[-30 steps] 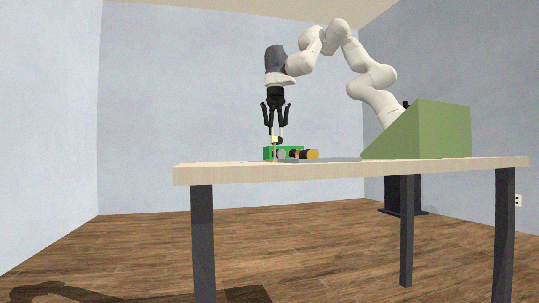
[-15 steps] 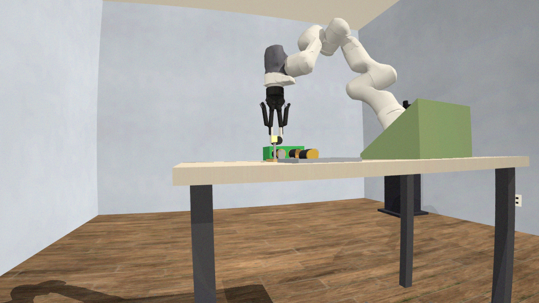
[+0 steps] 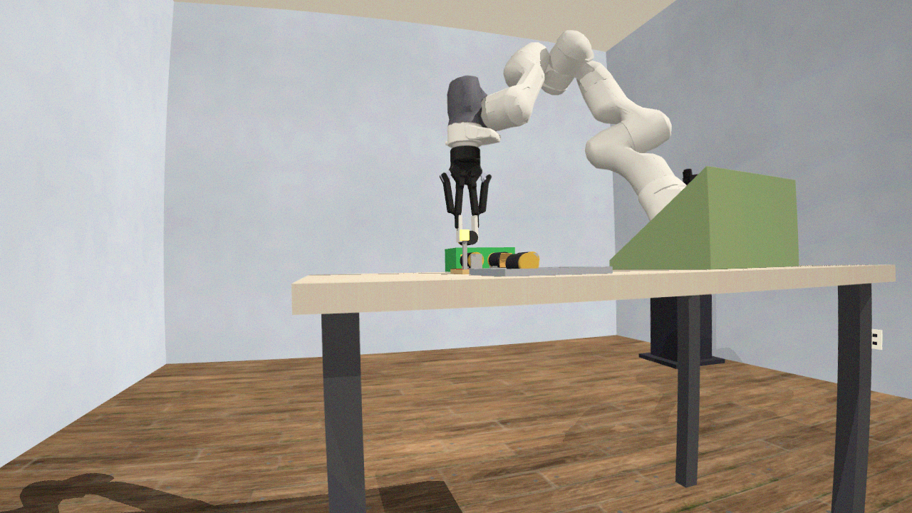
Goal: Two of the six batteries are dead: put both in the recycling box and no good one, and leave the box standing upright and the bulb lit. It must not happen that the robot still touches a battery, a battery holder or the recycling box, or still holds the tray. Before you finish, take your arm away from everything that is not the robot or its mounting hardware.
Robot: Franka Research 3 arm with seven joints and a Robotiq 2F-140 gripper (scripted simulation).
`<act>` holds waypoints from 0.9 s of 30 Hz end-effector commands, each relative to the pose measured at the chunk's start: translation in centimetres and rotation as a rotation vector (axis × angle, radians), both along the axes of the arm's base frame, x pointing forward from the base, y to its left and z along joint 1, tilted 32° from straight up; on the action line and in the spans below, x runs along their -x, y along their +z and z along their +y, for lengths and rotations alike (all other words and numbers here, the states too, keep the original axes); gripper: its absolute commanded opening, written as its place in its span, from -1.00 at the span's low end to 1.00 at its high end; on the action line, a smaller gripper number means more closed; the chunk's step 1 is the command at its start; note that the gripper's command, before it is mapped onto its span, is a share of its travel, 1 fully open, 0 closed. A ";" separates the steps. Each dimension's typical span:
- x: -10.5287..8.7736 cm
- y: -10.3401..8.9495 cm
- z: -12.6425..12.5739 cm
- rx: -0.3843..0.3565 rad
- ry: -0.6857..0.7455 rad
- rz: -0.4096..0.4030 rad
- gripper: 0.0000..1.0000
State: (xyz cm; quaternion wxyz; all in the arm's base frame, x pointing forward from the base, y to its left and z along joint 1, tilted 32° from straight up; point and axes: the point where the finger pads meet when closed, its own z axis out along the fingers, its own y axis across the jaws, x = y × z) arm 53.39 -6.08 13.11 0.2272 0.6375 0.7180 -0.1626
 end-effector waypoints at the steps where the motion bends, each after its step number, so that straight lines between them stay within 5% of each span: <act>1: -0.3 0.1 0.1 -0.004 0.001 -0.006 -0.68; 14: -0.3 -0.1 0.0 -0.004 0.001 -0.006 -0.68; 27: -0.8 -3.7 -2.2 -0.004 0.001 -0.006 -0.68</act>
